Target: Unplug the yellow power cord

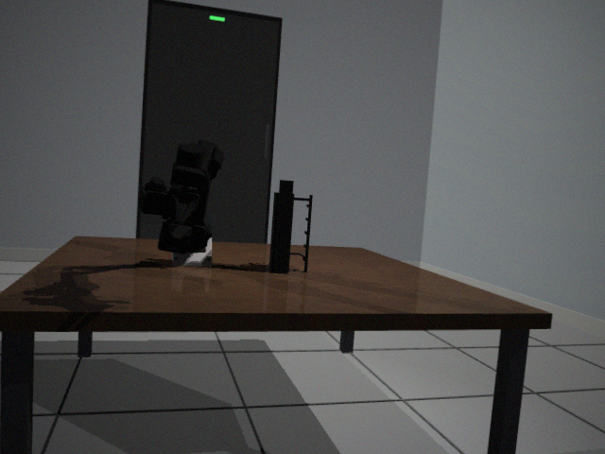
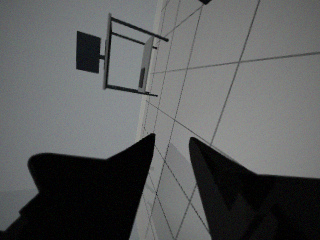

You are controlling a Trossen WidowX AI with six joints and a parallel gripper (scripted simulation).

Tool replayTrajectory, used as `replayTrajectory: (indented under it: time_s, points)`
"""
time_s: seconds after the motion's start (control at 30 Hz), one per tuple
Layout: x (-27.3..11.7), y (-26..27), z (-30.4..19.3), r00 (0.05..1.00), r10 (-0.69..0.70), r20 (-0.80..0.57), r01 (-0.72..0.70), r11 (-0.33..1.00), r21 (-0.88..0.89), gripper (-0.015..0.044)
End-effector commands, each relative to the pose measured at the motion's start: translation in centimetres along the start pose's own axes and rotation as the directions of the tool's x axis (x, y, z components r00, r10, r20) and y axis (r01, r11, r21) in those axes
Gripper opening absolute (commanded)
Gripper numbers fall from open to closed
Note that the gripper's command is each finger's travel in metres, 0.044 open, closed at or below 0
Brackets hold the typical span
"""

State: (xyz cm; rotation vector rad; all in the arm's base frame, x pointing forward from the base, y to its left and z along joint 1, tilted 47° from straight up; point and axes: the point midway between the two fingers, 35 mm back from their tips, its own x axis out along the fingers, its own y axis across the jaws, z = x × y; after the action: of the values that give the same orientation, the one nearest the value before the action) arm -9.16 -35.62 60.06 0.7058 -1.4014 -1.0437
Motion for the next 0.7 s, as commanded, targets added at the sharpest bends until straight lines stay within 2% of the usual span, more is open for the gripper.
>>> replayTrajectory:
  time_s: [0.0,0.33,0.67]
  points:
    - [0.7,-2.0,-3.1,0.997,-0.053,-0.062,0.050,0.998,-0.037,0.0160]
    - [1.0,-6.6,-12.5,0.952,-0.176,-0.249,0.136,0.976,-0.172,0.0160]
    - [-1.3,-10.2,-22.6,0.853,-0.283,-0.439,0.132,0.930,-0.343,0.0160]
